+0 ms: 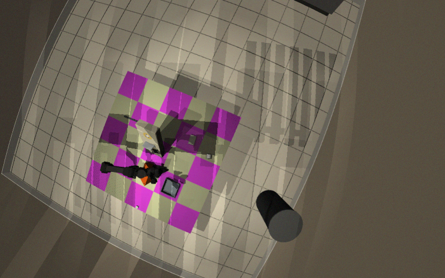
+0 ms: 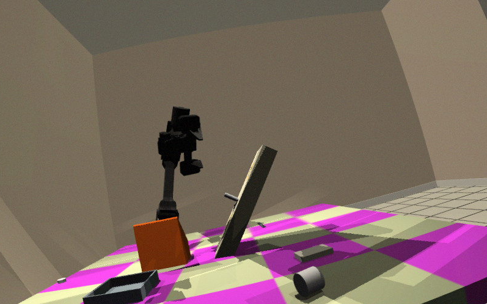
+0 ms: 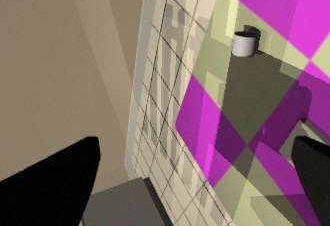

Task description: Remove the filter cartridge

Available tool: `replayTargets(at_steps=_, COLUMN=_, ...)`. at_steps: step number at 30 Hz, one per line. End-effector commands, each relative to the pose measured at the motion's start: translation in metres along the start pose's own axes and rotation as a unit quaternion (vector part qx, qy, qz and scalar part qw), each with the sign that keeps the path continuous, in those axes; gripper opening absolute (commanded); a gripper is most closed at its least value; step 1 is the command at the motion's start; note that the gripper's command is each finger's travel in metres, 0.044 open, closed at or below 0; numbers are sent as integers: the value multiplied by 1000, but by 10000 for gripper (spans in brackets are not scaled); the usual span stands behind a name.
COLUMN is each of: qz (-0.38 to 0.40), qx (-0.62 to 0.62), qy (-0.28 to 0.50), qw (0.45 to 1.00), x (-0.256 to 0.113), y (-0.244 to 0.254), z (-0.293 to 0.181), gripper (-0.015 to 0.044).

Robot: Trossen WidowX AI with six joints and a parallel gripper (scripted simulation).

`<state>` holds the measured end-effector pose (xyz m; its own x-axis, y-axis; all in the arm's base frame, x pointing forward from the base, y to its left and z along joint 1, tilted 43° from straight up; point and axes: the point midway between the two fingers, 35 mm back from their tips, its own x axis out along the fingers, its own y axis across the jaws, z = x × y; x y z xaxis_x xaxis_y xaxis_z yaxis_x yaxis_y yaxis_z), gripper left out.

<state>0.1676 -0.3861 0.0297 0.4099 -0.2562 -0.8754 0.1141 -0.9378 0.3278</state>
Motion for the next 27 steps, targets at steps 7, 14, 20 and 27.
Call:
replayTargets(at_steps=7, qz=-9, qx=-243, qy=147, qw=959, x=-35, y=-33, z=-79, gripper=216)
replayTargets(at_steps=14, qz=51, qx=-496, qy=326, qw=803, x=-96, y=-89, z=-161, gripper=116)
replayTargets(at_steps=20, qz=113, qx=-592, qy=408, qw=686, x=-134, y=-122, z=-194, gripper=116)
replayTargets(at_steps=27, qz=113, qx=-592, qy=408, qw=686, x=-134, y=-122, z=-194, gripper=116)
